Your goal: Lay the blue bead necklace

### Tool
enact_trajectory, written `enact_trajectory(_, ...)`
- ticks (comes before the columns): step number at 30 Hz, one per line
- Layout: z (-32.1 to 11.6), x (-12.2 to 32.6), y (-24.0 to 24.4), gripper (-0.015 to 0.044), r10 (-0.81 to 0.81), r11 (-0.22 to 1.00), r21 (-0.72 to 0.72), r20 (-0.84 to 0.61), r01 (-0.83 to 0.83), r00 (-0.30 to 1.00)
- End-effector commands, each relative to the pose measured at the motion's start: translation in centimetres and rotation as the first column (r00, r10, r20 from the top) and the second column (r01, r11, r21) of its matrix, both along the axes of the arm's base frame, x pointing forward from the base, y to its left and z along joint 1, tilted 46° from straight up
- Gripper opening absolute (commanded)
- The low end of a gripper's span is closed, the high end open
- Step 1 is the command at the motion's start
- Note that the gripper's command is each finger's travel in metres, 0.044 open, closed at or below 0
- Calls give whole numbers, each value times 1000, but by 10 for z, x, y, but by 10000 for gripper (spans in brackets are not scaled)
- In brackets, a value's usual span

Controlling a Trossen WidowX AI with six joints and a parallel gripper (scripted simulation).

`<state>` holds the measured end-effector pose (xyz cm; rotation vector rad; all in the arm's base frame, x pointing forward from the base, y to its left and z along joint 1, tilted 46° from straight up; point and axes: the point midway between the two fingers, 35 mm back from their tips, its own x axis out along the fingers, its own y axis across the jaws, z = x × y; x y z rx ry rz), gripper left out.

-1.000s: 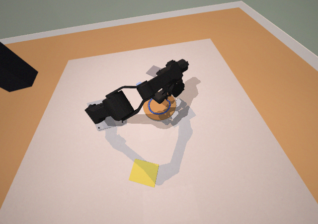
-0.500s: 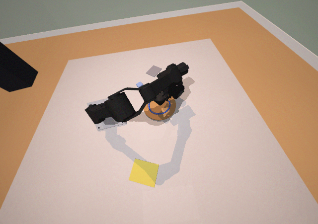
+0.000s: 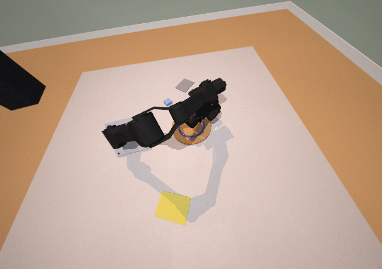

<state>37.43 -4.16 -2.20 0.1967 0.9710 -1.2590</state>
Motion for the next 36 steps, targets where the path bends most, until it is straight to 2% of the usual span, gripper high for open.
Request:
enact_trajectory(1,0,0,0,15,0,1000,0,1,0,1000)
enact_trajectory(2,0,0,0,0,0,1000,0,1,0,1000)
enact_trajectory(36,0,0,0,0,0,1000,0,1,0,1000)
